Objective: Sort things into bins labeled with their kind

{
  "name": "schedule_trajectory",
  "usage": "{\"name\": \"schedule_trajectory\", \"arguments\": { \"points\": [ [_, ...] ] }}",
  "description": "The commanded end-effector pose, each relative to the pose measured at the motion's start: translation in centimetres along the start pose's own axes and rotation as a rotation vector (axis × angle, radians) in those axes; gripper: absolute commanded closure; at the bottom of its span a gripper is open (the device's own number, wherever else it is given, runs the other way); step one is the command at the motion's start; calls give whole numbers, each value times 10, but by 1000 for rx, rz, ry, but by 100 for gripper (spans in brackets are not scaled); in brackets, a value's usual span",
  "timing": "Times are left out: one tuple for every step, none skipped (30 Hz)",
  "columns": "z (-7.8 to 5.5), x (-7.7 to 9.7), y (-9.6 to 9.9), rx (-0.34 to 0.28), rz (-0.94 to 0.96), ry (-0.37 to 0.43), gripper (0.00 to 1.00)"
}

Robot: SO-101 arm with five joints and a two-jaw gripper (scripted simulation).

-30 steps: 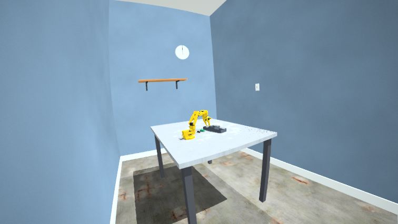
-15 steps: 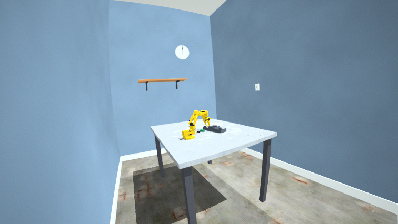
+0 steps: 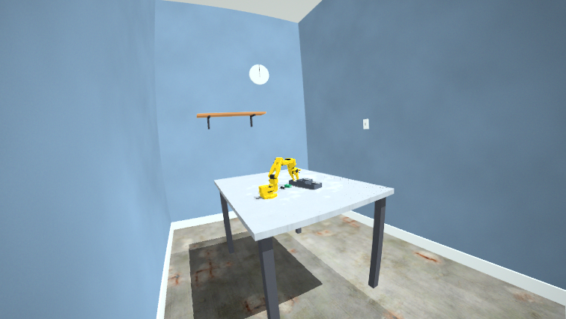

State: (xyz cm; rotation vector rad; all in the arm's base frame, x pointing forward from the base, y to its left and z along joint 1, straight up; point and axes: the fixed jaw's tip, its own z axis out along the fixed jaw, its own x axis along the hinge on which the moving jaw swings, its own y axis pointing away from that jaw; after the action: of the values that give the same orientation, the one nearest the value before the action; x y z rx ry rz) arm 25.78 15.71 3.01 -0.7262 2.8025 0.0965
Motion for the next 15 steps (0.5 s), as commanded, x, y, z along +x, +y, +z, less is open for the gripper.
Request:
{"name": "schedule_trajectory", "arguments": {
  "points": [
    [-17, -12, 2, -4, 1, -82, 100],
    [-17, -12, 2, -4, 1, -82, 100],
    [-17, -12, 2, -4, 1, -82, 100],
    [-16, -12, 2, -4, 1, -82, 100],
    [-16, -12, 2, -4, 1, -82, 100],
    [-15, -12, 2, -4, 1, -82, 100],
    [-15, -12, 2, -4, 1, -82, 100],
    [-14, -12, 2, -4, 1, -82, 100],
    [-13, -12, 2, -4, 1, -82, 100],
    [-13, -12, 2, -4, 1, -82, 100],
    [-12, -11, 2, -4, 1, -82, 100],
    [-11, -11, 2, -4, 1, -82, 100],
    [-11, -11, 2, -4, 1, -82, 100],
    [-11, -11, 2, -4, 1, -82, 100],
    [-11, -11, 2, -4, 1, -82, 100]
  ]
}}
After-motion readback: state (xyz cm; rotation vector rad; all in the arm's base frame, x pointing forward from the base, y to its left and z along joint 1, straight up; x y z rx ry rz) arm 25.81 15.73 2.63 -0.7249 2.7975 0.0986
